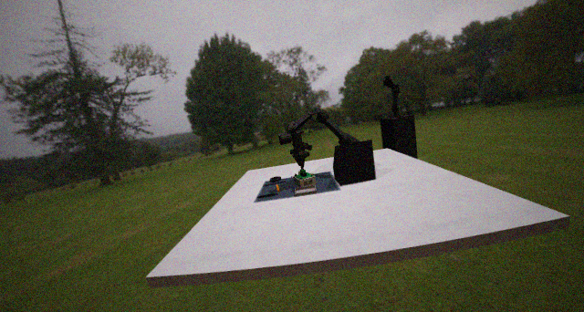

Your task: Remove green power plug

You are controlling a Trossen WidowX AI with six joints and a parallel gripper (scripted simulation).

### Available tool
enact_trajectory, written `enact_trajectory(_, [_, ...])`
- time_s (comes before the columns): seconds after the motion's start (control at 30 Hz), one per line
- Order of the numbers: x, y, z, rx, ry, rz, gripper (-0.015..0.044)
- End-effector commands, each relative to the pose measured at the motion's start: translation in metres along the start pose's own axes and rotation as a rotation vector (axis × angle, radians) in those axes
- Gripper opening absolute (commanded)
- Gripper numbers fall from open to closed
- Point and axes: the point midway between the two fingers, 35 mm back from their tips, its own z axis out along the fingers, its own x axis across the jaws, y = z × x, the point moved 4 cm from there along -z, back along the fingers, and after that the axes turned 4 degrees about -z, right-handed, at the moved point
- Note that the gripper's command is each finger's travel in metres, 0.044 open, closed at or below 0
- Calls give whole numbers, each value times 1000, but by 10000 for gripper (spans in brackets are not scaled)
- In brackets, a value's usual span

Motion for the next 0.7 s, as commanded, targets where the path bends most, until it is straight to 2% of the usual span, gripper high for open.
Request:
enact_trajectory(0.0, [-1, 0, 7, -15, 23, -1, 249])
enact_trajectory(0.13, [-1, 0, 7, -15, 23, -1, 249])
enact_trajectory(0.43, [-1, 0, 7, -15, 23, -1, 13])
enact_trajectory(0.47, [-1, 0, 7, -15, 23, -1, 0])
enact_trajectory(0.67, [-1, 0, 7, -15, 23, -1, 0])
